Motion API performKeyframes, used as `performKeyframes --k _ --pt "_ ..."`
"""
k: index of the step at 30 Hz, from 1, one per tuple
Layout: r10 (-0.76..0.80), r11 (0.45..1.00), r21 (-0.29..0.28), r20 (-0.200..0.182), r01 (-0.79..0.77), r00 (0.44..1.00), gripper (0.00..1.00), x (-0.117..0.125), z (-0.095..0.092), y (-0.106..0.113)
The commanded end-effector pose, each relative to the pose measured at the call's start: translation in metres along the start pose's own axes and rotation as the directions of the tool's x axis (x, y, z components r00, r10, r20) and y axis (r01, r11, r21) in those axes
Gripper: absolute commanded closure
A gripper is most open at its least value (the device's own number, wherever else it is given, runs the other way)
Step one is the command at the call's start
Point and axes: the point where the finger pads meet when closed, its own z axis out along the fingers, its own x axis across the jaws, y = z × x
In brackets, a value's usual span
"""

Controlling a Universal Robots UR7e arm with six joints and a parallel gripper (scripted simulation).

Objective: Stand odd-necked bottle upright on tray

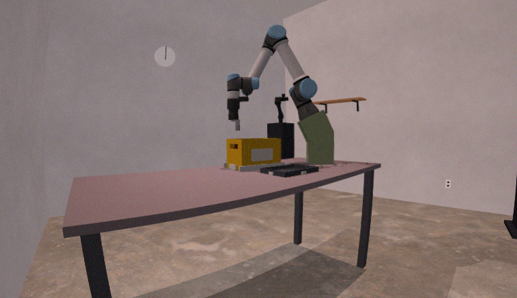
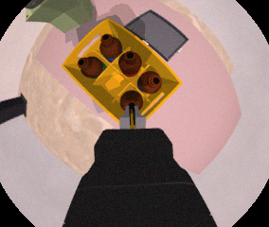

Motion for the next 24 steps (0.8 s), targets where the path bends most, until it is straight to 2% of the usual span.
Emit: performKeyframes --k 1,18,21,24 --pt "-0.001 1.0 -0.005 -0.002 0.001 1.0 1.0 0.002 -0.002 0.002" --pt "-0.002 1.0 -0.004 -0.002 0.002 1.0 1.0 0.002 -0.002 0.001" --pt "-0.002 1.0 0.001 0.0 0.002 1.0 1.0 0.012 0.0 -0.011" --pt "-0.002 1.0 0.003 0.001 0.002 1.0 1.0 0.036 0.001 -0.036"
